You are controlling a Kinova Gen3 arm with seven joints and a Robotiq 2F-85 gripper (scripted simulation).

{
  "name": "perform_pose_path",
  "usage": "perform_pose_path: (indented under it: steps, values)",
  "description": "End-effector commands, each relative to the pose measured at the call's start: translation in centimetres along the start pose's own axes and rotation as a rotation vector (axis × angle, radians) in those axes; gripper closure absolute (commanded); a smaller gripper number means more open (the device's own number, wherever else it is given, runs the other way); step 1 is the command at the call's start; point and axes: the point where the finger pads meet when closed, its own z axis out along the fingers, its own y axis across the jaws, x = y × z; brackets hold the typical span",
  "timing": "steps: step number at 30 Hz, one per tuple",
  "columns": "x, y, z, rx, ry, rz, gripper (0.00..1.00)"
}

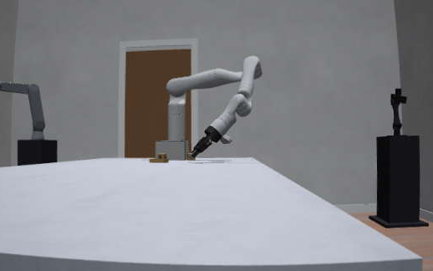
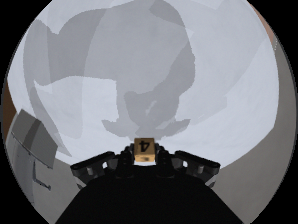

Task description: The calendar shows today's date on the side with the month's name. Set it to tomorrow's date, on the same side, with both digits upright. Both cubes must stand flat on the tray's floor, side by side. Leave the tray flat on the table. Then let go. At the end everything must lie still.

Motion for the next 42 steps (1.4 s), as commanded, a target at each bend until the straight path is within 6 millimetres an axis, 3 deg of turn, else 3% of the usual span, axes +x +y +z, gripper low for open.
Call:
perform_pose_path:
  steps: [1, 17, 32, 42]
  values:
    - [-0.5, 0.1, -0.9, -0.004, 0.008, 0.004, 0.74]
    - [-3.9, 0.1, -4.2, -0.004, 0.008, 0.004, 0.74]
    - [-4.0, 0.1, -4.3, -0.003, 0.013, 0.004, 0.74]
    - [-3.9, 0.0, -4.1, 0.007, 0.125, -0.001, 0.74]
